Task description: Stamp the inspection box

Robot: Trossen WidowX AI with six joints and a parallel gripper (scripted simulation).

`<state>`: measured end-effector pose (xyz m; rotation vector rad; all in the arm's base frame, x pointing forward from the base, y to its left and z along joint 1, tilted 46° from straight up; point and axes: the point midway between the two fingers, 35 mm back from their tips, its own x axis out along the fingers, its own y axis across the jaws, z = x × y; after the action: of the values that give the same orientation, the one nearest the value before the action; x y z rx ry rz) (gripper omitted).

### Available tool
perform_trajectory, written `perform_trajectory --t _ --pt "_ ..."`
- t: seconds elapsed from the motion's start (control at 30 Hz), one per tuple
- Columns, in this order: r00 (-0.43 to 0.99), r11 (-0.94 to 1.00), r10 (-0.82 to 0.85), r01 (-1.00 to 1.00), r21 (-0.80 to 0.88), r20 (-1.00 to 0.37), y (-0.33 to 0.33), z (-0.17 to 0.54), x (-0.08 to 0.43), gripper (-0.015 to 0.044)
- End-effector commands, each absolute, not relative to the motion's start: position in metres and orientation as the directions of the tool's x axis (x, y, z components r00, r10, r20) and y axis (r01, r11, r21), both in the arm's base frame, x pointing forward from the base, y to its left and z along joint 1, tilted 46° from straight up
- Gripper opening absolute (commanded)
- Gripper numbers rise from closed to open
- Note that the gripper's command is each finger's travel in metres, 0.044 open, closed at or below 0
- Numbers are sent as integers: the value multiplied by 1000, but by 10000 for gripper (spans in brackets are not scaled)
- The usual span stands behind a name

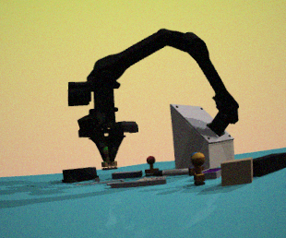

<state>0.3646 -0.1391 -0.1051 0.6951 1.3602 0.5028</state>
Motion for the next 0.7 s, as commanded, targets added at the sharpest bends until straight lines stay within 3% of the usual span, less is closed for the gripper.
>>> perform_trajectory --t 0.0,0.67 --pt "153 709 689 62 702 -709 -141 -103 364 0" --pt "153 711 687 62 701 -711 -148 -96 362 0"
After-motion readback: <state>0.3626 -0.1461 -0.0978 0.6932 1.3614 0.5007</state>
